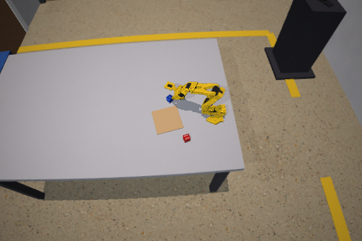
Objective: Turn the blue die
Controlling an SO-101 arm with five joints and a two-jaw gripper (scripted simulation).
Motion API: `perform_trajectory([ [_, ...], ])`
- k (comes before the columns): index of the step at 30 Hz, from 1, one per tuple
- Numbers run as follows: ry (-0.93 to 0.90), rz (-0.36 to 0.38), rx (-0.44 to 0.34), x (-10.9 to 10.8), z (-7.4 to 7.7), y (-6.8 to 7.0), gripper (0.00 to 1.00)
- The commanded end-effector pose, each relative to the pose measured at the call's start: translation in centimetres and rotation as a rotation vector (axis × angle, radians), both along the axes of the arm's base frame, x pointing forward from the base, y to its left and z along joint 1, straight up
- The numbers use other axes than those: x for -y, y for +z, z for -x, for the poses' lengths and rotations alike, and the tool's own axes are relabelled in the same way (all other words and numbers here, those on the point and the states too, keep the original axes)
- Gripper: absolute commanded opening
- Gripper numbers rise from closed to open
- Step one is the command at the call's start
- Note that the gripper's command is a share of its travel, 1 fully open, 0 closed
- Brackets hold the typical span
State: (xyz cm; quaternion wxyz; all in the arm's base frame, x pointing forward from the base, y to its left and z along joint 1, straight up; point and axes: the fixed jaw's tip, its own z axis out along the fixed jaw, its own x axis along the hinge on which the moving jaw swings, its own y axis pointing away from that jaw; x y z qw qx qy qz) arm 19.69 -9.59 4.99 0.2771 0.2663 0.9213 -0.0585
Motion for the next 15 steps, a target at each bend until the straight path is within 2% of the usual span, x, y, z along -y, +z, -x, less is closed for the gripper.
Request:
perform_trajectory([
  [1, -0.009, 0.049, 0.097, 0.8, -1.3, 2.1, 0.35],
  [10, -0.009, 0.051, 0.101, 0.8, -1.3, 2.2, 0.35],
  [15, -0.009, 0.077, 0.151, 0.9, -1.5, 3.4, 0.35],
])
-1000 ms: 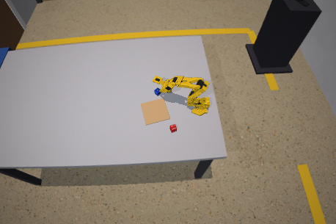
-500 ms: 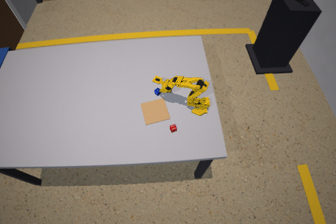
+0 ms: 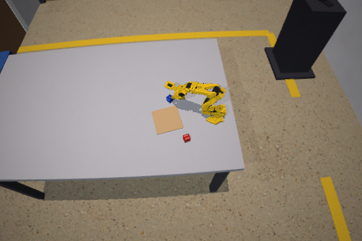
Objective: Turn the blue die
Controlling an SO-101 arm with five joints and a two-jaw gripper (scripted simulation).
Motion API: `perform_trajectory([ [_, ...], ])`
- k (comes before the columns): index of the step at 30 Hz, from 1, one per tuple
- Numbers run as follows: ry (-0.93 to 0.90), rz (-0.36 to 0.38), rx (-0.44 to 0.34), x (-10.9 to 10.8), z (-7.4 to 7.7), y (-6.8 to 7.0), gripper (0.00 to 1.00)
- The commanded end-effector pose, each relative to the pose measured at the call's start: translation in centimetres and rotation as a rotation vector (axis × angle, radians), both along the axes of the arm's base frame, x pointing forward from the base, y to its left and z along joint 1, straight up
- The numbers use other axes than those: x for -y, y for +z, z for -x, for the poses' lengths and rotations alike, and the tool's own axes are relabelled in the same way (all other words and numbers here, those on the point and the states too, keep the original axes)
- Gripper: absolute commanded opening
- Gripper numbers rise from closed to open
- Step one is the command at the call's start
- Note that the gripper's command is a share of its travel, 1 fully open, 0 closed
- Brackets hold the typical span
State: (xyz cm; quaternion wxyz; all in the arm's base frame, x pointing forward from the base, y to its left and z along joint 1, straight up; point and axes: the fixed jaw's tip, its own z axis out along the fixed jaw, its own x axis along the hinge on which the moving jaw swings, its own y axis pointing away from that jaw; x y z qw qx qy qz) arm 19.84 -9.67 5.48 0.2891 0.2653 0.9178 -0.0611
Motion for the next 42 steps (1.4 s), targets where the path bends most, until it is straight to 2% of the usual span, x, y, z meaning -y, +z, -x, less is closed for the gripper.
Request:
perform_trajectory([
  [1, -0.009, 0.075, 0.147, 0.9, -1.4, 3.3, 0.35],
  [7, -0.008, 0.154, 0.294, 1.0, -1.6, 6.8, 0.35],
  [9, -0.008, 0.154, 0.294, 1.0, -1.6, 6.8, 0.35],
  [14, -0.008, 0.222, 0.423, 0.9, -1.4, 9.8, 0.35],
  [18, -0.008, 0.258, 0.49, 0.7, -1.1, 11.4, 0.35],
  [22, -0.008, 0.271, 0.515, 0.6, -0.9, 11.9, 0.35],
  [31, -0.01, 0.266, 0.512, 0.6, -1.0, 12.0, 0.35],
  [42, -0.042, 0.167, 0.437, 0.7, -1.8, 13.0, 0.35],
])
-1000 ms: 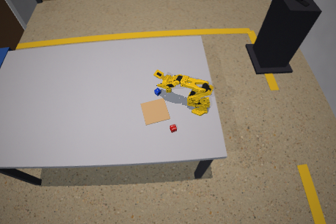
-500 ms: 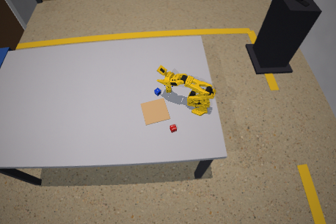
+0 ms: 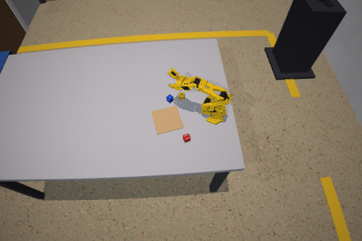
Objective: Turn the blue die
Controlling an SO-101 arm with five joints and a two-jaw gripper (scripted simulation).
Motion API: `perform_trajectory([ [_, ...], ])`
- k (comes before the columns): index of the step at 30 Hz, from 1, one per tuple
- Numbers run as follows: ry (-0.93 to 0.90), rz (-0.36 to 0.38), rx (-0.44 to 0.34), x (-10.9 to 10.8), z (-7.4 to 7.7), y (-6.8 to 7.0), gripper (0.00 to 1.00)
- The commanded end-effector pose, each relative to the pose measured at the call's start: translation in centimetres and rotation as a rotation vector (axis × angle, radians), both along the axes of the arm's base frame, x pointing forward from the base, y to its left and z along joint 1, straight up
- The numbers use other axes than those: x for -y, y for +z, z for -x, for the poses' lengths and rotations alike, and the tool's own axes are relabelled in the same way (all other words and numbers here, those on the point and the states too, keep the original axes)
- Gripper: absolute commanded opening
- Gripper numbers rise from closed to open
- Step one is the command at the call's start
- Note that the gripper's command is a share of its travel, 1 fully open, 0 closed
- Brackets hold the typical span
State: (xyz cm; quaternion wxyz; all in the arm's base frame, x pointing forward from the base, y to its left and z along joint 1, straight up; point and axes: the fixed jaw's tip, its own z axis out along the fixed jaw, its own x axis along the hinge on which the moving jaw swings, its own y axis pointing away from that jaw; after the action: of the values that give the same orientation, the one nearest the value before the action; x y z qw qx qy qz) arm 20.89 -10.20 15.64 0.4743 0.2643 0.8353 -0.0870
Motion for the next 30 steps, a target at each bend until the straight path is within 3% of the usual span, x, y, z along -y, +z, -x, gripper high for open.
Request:
perform_trajectory([
  [1, -0.004, 0.009, 0.061, 0.2, -0.7, 2.9, 0.35],
  [16, -0.095, -0.269, -0.165, 0.1, -2.5, 3.8, 0.35],
  [30, -0.14, -0.357, -0.251, -0.2, -2.8, 3.4, 0.35],
])
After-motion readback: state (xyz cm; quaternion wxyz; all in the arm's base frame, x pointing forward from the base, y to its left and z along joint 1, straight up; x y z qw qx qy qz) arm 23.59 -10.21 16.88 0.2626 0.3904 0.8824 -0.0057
